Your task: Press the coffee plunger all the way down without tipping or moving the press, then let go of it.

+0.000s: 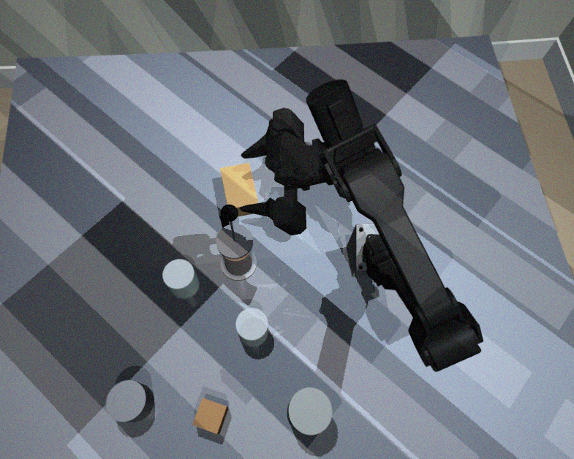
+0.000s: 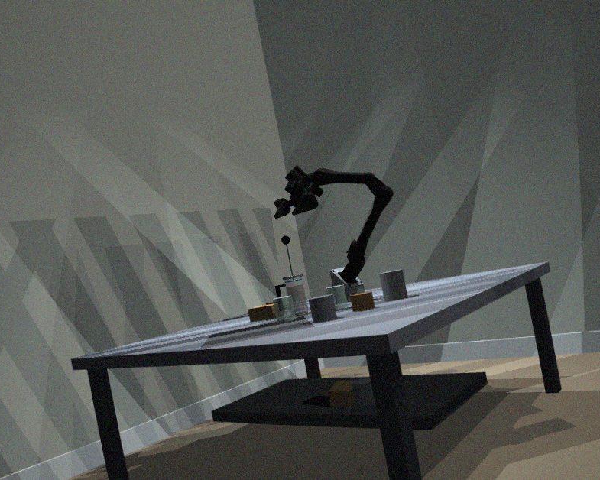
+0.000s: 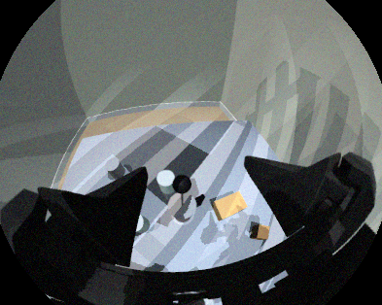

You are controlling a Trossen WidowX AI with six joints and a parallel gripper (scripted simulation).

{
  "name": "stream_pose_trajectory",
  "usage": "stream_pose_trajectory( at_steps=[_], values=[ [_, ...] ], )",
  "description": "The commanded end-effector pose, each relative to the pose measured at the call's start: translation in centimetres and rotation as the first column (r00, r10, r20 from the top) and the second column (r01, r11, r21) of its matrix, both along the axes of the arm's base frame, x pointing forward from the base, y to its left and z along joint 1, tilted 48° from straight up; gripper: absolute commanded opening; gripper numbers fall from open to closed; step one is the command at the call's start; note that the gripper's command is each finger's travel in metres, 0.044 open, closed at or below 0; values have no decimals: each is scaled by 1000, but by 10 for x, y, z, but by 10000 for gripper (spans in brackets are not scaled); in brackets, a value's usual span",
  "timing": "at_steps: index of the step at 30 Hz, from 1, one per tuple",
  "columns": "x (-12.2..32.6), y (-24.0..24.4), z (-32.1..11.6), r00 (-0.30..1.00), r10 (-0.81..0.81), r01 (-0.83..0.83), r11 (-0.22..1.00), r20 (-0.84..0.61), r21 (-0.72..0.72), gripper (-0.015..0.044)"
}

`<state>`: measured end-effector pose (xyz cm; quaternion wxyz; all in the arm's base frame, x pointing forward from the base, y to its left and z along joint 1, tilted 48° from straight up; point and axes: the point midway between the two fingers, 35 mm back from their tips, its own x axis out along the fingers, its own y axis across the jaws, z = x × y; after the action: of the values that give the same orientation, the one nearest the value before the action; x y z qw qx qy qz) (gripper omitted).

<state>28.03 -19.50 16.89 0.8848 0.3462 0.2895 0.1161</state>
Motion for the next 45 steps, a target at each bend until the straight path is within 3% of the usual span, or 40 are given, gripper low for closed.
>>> stream_pose_trajectory(
  at_steps=[1, 10, 42, 45],
  values=[
    [-2, 17, 2, 1000, 11, -11, 998, 5, 68, 440],
    [-9, 56, -36, 1000, 8, -8, 998, 2, 67, 440],
    [23, 74, -53, 1000, 5, -5, 998, 2, 67, 440],
    [23, 74, -53, 1000, 5, -5, 998, 2, 67, 361]
  ],
)
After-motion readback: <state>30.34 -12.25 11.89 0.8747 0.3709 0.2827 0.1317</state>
